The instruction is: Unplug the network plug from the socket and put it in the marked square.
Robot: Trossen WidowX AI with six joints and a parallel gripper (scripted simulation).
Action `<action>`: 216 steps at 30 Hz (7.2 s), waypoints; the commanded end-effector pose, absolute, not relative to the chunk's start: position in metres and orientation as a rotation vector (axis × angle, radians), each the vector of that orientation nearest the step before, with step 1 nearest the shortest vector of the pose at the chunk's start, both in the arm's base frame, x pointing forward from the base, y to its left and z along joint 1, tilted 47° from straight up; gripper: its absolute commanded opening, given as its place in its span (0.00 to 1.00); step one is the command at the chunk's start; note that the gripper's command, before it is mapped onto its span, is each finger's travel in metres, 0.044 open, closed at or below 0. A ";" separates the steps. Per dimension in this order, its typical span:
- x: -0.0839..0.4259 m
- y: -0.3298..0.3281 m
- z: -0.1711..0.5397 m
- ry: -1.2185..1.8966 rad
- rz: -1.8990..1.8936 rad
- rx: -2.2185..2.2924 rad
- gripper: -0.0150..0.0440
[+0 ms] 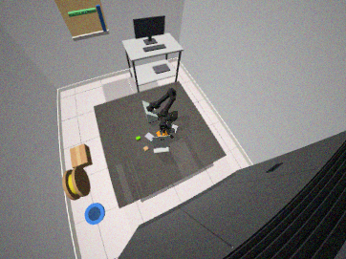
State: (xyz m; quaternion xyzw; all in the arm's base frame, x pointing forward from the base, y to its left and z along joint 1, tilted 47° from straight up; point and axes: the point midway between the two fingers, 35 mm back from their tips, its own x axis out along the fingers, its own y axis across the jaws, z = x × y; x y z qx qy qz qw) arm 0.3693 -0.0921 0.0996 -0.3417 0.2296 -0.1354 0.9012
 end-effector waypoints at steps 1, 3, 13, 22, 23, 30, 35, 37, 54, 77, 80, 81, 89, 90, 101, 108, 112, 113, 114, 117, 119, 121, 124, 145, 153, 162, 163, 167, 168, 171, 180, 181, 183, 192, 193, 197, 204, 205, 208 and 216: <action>0.365 -0.091 0.100 0.479 -0.283 -0.706 0.25; 0.364 -0.091 0.100 0.479 -0.283 -0.706 0.25; 0.360 -0.089 0.101 0.480 -0.283 -0.706 0.25; 0.356 -0.088 0.102 0.480 -0.283 -0.706 0.25; 0.356 -0.088 0.103 0.480 -0.283 -0.706 0.25; 0.353 -0.086 0.103 0.480 -0.283 -0.706 0.25; 0.351 -0.086 0.104 0.480 -0.283 -0.706 0.25; 0.350 -0.085 0.104 0.480 -0.283 -0.706 0.25; 0.344 -0.082 0.106 0.481 -0.283 -0.706 0.25; 0.335 -0.079 0.109 0.481 -0.283 -0.706 0.25; 0.334 -0.079 0.109 0.481 -0.283 -0.706 0.25; 0.334 -0.078 0.109 0.481 -0.283 -0.706 0.25; 0.331 -0.077 0.110 0.481 -0.283 -0.706 0.25; 0.331 -0.077 0.110 0.481 -0.283 -0.706 0.25; 0.330 -0.076 0.111 0.480 -0.278 -0.709 0.25; 0.323 -0.091 0.122 0.482 -0.278 -0.708 0.25; 0.318 -0.099 0.129 0.483 -0.279 -0.708 0.25; 0.317 -0.101 0.130 0.483 -0.280 -0.708 0.25; 0.315 -0.103 0.132 0.483 -0.280 -0.708 0.25; 0.311 -0.109 0.137 0.483 -0.281 -0.708 0.25; 0.308 -0.113 0.140 0.482 -0.281 -0.708 0.25; 0.304 -0.117 0.144 0.482 -0.282 -0.709 0.25; 0.300 -0.121 0.148 0.482 -0.283 -0.709 0.25; 0.324 -0.058 0.093 0.436 0.147 -0.795 0.25; 0.325 -0.029 0.071 0.394 0.328 -0.816 0.25; 0.319 0.004 0.049 0.333 0.527 -0.825 0.25; 0.318 0.007 0.047 0.325 0.548 -0.825 0.25; 0.312 0.022 0.038 0.292 0.633 -0.825 0.25; 0.311 0.025 0.036 0.283 0.654 -0.824 0.25; 0.306 0.035 0.030 0.256 0.715 -0.821 0.25; 0.289 0.064 0.016 0.166 0.888 -0.802 0.25; 0.288 0.065 0.015 0.161 0.897 -0.800 0.25; 0.287 0.066 0.015 0.159 0.900 -0.799 0.25; 0.288 0.068 0.012 0.160 0.901 -0.800 0.25; 0.288 0.068 0.012 0.160 0.901 -0.800 0.25; 0.289 0.071 0.010 0.161 0.902 -0.801 0.25; 0.290 0.074 0.006 0.162 0.902 -0.801 0.25; 0.290 0.075 0.005 0.162 0.902 -0.801 0.25; 0.291 0.077 0.003 0.162 0.903 -0.801 0.25; 0.291 0.081 -0.001 0.163 0.903 -0.802 0.25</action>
